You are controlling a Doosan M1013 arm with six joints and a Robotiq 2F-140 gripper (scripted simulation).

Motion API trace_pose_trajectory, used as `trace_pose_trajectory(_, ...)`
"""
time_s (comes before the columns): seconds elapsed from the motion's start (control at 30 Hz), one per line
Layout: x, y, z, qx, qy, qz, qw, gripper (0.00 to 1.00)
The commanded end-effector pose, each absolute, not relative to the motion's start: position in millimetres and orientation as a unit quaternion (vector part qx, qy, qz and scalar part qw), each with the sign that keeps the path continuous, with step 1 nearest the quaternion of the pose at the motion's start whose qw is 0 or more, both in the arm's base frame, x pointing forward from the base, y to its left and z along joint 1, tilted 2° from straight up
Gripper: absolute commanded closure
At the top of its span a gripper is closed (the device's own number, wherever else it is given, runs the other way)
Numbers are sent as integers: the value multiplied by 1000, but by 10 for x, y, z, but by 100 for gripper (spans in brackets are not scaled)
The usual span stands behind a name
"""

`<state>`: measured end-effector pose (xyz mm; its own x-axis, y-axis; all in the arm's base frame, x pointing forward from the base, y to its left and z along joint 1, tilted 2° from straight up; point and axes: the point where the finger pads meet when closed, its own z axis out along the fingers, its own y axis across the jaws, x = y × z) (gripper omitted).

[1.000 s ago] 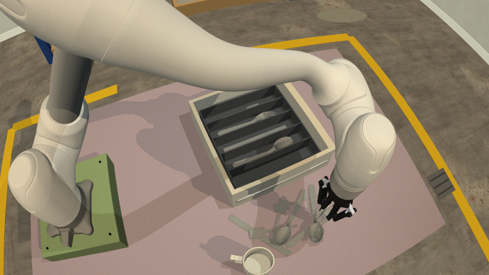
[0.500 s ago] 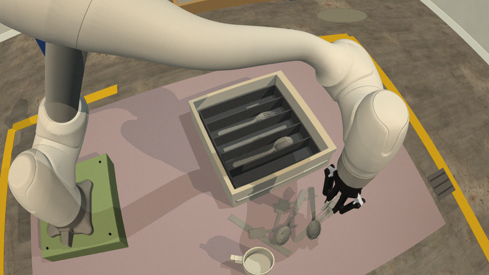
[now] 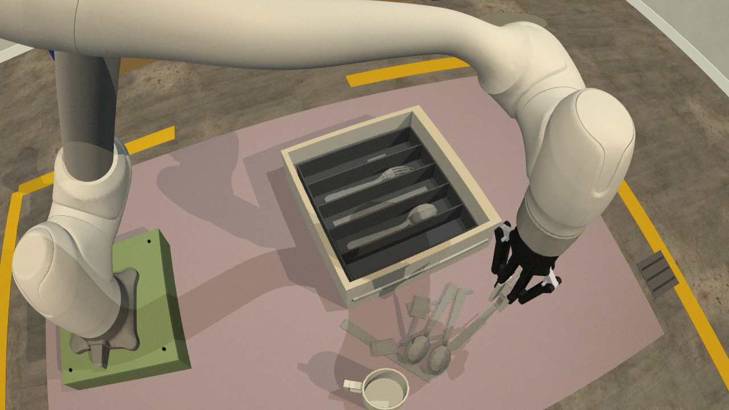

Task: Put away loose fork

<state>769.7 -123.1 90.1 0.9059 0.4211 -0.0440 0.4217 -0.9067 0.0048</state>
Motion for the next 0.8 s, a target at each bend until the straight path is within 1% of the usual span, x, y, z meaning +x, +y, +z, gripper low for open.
trace_pose_trajectory(0.0, 7714, -1196, 1037, 977, 214, -19, 4, 97)
trace_pose_trajectory(0.27, 7718, -1194, 1164, 977, 214, -19, 4, 97)
trace_pose_trajectory(0.77, 7719, -1194, 1173, 977, 214, -19, 4, 97)
